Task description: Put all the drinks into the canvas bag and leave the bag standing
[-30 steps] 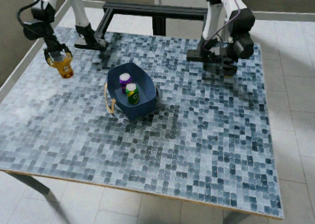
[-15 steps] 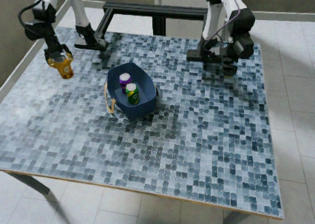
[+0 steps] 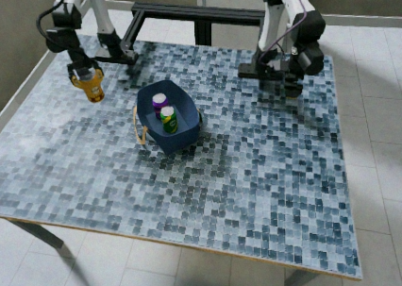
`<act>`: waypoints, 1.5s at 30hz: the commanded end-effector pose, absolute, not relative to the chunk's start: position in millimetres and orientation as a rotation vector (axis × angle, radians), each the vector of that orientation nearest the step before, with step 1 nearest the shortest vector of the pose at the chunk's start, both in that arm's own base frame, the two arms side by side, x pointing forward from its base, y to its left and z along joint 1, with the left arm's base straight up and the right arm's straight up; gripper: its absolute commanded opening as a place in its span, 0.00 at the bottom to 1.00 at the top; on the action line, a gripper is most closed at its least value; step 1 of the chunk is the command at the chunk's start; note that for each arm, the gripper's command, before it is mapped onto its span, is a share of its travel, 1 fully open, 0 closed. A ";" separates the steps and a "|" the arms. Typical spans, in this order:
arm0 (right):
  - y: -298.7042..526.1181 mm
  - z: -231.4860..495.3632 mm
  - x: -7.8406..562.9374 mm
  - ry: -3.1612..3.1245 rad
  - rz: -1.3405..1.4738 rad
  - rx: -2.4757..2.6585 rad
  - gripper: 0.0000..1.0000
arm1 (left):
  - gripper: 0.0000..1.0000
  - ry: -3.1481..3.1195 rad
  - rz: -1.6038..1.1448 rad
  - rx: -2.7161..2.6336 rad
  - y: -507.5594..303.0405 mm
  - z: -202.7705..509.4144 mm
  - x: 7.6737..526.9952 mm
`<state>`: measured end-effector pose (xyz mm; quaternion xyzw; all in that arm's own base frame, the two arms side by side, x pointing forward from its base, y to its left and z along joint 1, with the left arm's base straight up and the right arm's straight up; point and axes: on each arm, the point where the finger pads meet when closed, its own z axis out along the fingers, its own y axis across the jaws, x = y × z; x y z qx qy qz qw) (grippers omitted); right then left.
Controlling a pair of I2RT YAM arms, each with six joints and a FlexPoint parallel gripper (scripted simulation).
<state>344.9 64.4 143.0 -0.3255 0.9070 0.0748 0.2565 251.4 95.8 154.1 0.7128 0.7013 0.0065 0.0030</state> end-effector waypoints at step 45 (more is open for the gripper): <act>172.3 171.5 380.4 2.358 0.200 -0.826 0.67 | 1.00 2.165 0.117 2.226 96.6 168.9 259.6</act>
